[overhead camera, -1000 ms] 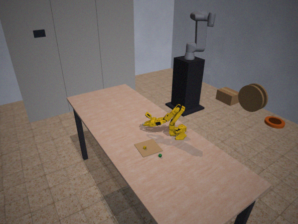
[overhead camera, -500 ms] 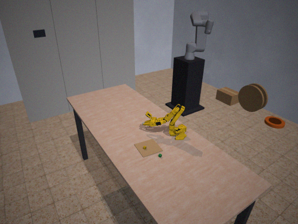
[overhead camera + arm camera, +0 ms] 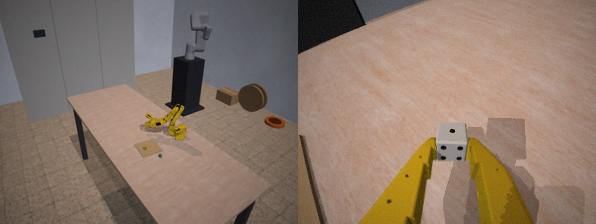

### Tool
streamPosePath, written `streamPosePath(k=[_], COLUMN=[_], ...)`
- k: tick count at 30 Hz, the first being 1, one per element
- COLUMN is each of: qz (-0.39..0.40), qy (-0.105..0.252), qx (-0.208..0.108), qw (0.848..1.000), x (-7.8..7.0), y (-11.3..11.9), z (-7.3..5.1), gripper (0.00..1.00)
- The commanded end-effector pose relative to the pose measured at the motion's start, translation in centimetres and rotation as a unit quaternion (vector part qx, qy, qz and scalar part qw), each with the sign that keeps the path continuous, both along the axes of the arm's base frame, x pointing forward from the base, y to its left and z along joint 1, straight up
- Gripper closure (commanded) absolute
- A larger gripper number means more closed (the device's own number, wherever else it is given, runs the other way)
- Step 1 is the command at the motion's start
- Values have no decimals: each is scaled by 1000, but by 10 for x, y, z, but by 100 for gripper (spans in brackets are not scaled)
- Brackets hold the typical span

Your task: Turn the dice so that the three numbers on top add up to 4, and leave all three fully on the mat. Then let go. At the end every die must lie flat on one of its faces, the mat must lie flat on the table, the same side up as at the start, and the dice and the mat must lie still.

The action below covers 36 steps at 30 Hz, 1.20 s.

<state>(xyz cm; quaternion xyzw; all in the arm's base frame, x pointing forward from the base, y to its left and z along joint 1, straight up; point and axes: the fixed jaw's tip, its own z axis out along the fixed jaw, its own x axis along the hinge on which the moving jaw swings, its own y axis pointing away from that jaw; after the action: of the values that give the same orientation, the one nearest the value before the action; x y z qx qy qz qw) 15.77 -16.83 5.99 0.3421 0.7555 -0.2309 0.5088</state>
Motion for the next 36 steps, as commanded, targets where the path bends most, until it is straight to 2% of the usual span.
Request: streamPosePath(k=[1,15,36], qz=[-5,-5,-5], qy=[-11,-11,-11], qx=[-4,-4,-4], qw=[1000,1000,1000], x=[0,0,0], y=[-2,-2,-2], z=[3,3,-6], gripper=[100,100,100])
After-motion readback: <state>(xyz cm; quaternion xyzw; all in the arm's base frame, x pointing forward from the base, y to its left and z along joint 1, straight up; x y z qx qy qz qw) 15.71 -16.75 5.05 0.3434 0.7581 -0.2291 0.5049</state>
